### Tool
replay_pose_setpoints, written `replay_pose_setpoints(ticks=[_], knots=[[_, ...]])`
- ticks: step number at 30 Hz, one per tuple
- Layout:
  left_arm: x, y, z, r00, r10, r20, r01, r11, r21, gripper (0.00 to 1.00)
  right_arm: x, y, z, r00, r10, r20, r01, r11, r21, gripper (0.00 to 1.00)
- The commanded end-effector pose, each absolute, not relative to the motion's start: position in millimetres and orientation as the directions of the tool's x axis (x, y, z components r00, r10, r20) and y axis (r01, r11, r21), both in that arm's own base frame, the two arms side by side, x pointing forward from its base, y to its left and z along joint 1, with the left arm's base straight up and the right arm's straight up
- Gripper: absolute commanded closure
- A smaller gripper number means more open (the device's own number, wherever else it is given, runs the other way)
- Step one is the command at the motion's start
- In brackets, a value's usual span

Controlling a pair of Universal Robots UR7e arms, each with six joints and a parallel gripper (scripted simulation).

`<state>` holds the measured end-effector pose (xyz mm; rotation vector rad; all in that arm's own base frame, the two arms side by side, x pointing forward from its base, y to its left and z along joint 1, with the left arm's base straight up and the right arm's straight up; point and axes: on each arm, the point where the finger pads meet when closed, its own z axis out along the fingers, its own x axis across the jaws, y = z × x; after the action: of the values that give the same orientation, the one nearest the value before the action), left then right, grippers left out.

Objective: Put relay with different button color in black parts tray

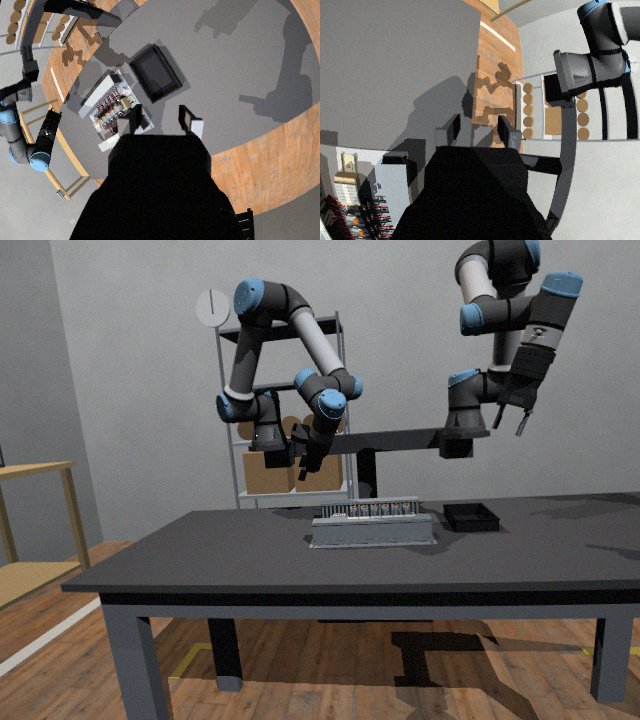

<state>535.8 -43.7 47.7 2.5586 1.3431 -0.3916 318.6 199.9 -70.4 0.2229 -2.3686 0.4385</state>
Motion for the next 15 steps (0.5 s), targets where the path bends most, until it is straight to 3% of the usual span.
replay_pose_setpoints(ticks=[1, 15], knots=[[536, -44, 49, 0.546, 0.768, -0.335, 0.828, -0.556, 0.076, 0.02, 325, 192, -67, -0.746, -0.01, 0.666, -0.241, 0.936, -0.257, 0.0], [536, -44, 49, 0.546, 0.768, -0.335, 0.828, -0.556, 0.076, 0.02, 361, 135, -44, -0.78, 0.2, 0.593, 0.015, 0.953, -0.302, 0.0]])
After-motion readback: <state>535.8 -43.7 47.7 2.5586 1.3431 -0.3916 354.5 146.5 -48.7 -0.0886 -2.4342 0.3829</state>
